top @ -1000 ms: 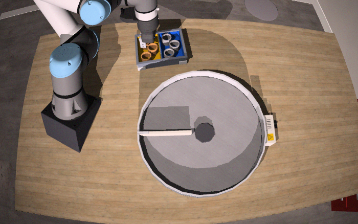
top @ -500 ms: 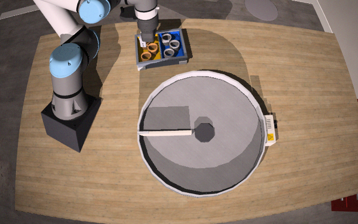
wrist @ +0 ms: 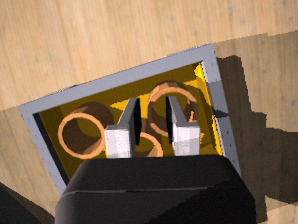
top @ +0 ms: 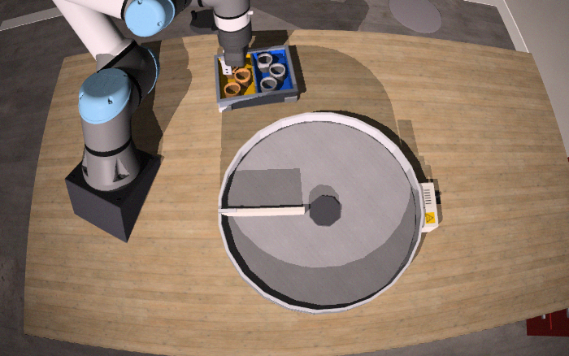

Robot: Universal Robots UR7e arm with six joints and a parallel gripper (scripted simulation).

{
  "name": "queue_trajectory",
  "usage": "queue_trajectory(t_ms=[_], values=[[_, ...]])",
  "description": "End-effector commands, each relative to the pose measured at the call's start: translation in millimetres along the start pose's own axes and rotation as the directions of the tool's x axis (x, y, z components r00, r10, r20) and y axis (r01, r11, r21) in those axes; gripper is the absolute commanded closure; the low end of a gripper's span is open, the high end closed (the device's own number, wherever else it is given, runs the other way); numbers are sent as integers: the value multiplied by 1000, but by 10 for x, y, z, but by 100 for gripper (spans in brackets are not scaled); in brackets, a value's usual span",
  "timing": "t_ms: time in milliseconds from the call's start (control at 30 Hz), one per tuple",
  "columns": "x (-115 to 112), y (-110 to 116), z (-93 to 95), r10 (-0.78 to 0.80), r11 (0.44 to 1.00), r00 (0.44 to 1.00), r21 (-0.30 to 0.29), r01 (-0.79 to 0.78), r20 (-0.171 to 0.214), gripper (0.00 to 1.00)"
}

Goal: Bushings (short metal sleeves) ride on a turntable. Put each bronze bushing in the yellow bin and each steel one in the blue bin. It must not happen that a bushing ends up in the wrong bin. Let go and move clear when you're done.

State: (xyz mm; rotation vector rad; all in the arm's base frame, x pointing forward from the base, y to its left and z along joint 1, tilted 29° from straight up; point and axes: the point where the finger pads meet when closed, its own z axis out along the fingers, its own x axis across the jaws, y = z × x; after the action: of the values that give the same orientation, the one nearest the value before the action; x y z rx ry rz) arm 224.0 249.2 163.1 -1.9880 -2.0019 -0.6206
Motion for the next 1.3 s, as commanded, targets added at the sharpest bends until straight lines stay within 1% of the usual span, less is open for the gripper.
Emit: queue_trajectory(t_ms=[0, 100, 433, 567, 600, 667, 833, 933, 1033, 1067, 1100, 1267], values=[[11, 20, -52, -3, 1000, 1000, -7, 3, -1, 53], [14, 24, -77, -3, 1000, 1000, -8, 3, -1, 53], [14, 24, -77, -3, 1000, 1000, -8, 3, -1, 53], [5, 8, -453, -2, 1000, 1000, -5, 2, -1, 53], [5, 6, -493, -2, 1000, 1000, -5, 2, -1, 53], [5, 7, -553, -3, 1000, 1000, -6, 2, -1, 53], [5, 7, -553, -3, 1000, 1000, -6, 2, -1, 53], [5, 5, -852, -3, 1000, 1000, -7, 3, -1, 53], [5, 4, -951, -3, 1000, 1000, -8, 3, -1, 53], [4, 4, -952, -3, 1000, 1000, -8, 3, -1, 53], [5, 4, -1043, -3, 1000, 1000, -8, 3, -1, 53], [4, 3, -1052, -3, 1000, 1000, -8, 3, -1, 53]])
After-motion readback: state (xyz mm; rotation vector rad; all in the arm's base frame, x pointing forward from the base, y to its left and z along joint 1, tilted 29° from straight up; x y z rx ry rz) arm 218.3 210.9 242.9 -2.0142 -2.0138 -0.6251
